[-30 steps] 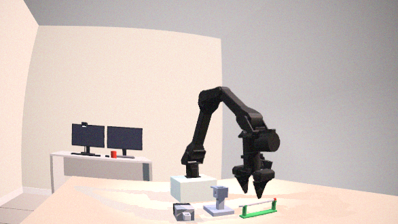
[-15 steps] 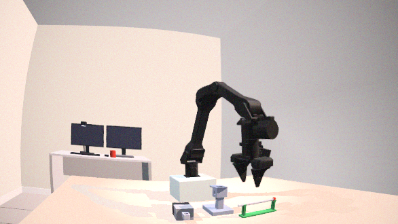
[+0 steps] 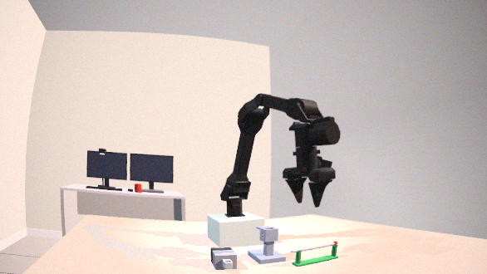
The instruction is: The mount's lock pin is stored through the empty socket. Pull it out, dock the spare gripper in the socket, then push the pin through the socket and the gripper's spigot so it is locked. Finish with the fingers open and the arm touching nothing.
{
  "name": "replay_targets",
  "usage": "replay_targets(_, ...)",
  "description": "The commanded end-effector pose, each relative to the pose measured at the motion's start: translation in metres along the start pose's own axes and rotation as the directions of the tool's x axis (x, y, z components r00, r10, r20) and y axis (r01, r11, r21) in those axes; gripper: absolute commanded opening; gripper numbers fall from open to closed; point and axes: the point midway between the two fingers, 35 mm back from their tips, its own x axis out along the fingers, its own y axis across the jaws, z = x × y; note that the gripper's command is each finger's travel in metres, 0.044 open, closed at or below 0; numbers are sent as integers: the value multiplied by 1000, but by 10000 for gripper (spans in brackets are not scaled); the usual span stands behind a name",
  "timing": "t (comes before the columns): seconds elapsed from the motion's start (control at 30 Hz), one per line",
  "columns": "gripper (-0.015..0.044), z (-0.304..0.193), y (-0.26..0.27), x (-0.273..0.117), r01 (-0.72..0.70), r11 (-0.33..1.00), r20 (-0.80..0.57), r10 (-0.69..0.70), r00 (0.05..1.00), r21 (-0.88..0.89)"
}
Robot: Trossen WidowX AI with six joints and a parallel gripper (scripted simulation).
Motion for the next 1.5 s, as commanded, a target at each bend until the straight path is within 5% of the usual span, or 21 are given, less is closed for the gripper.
replay_targets(0.0, 440, -10, -1, 4, 11, 998, 7, -12, 1000, 63)
replay_targets(0.13, 440, -65, -6, 7, 116, 899, 36, -145, 989, 421)
replay_targets(0.3, 440, -136, 4, 11, 186, 582, 14, -321, 947, 792)
replay_targets(0.57, 440, -226, 49, 17, 113, -65, -130, -536, 834, 991)
replay_targets(1.47, 440, -231, 48, 98, 112, -80, -138, -534, 834, 990)
